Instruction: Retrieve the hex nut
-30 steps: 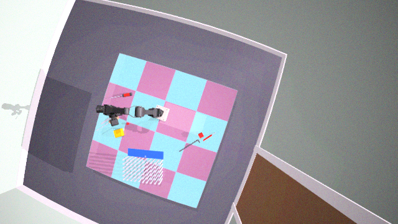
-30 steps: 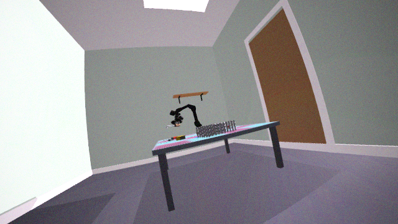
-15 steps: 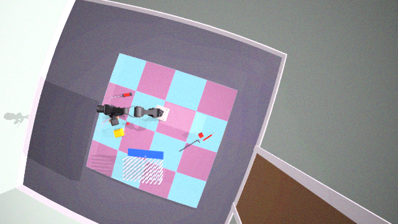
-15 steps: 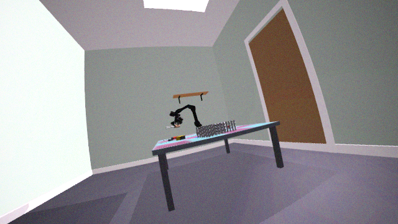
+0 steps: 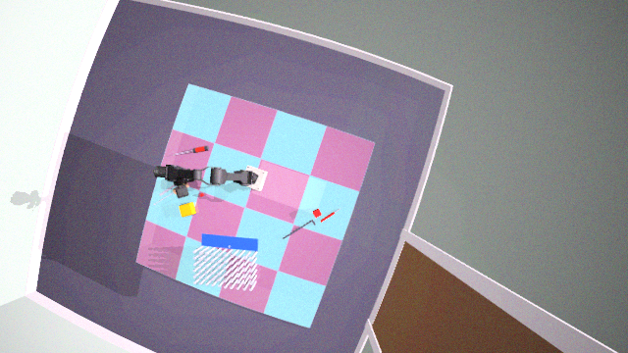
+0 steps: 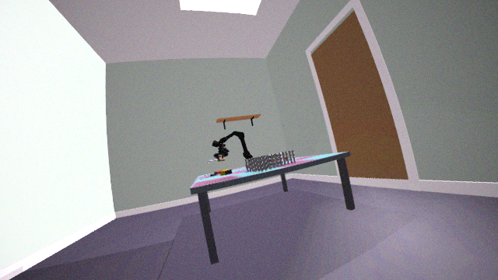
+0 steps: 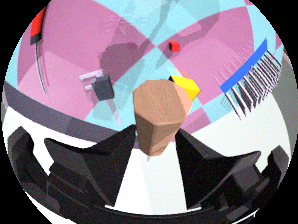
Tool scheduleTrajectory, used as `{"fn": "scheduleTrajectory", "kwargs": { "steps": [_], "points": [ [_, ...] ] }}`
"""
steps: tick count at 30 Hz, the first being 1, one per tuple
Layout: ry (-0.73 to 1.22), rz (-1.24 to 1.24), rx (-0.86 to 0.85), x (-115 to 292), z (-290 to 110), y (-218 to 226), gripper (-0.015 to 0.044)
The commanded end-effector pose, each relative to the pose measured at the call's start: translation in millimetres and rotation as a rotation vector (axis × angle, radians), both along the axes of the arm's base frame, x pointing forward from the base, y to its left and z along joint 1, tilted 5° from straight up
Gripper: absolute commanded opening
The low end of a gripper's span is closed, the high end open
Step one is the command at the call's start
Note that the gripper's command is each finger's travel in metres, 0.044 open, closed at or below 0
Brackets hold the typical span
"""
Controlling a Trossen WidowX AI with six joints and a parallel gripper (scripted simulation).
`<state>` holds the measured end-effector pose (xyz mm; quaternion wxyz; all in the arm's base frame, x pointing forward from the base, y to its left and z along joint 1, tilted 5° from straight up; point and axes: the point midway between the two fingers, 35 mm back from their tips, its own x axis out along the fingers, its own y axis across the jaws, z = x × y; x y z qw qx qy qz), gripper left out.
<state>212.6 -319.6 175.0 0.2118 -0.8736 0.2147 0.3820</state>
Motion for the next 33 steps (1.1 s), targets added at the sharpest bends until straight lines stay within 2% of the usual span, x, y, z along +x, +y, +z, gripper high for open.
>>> {"fn": "scheduleTrajectory", "kwargs": {
  "steps": [1, 33],
  "points": [
    [0.0, -0.002, 0.0, 0.8, -4.9, -2.4, 0.0],
    [0.0, -0.002, 0.0, 3.3, -37.9, -9.6, 0.0]
  ]
}}
